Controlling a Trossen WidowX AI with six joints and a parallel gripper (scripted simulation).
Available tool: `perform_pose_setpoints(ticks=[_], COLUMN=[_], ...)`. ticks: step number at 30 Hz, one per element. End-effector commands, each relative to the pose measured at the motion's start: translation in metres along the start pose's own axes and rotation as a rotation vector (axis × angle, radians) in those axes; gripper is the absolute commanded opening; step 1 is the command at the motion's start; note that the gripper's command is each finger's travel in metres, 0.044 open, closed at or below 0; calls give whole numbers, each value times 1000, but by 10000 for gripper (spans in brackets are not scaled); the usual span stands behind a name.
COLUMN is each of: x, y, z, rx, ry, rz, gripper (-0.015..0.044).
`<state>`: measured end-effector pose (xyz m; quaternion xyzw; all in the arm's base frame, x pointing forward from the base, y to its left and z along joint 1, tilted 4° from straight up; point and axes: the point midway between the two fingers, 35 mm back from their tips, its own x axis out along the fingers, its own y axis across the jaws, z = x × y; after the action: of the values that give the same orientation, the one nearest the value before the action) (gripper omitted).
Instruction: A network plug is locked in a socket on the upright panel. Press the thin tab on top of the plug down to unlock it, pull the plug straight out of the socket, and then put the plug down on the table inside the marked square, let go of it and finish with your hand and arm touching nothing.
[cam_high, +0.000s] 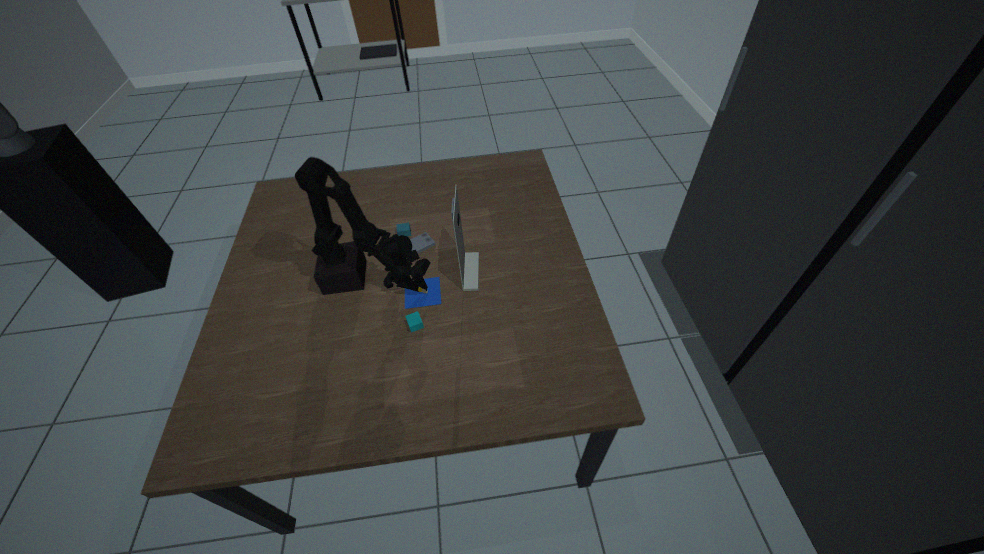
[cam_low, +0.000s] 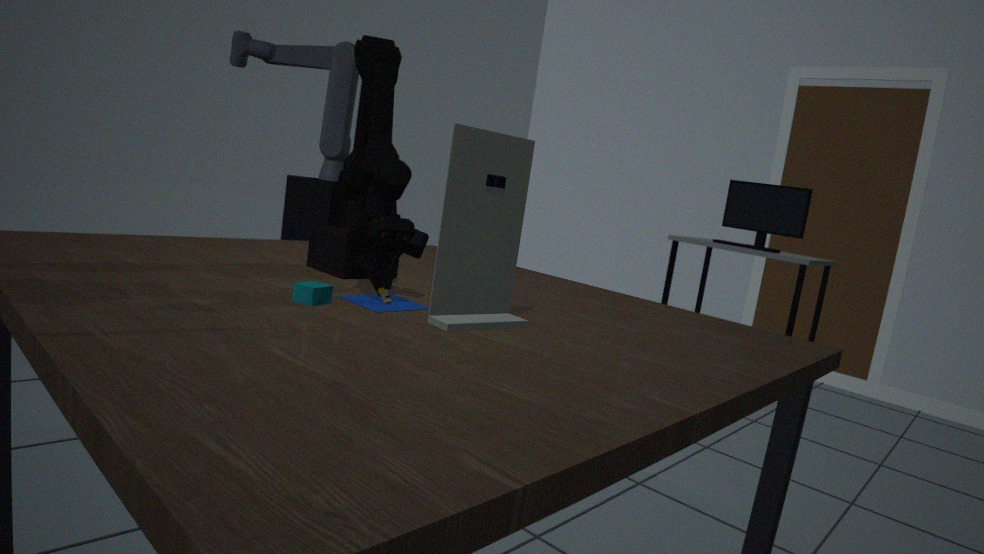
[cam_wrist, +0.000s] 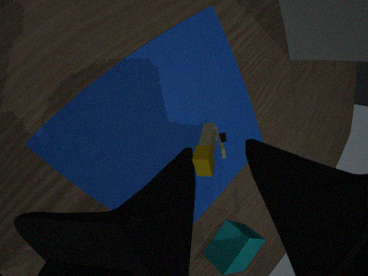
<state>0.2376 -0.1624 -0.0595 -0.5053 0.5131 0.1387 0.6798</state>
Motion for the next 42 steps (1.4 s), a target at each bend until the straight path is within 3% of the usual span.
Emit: perform_pose_setpoints(ticks=[1,42], x=[0,-28], y=[0,-5], z=[0,2], rx=[0,-4], ry=[0,-3], rz=[1,3], gripper=[156,156])
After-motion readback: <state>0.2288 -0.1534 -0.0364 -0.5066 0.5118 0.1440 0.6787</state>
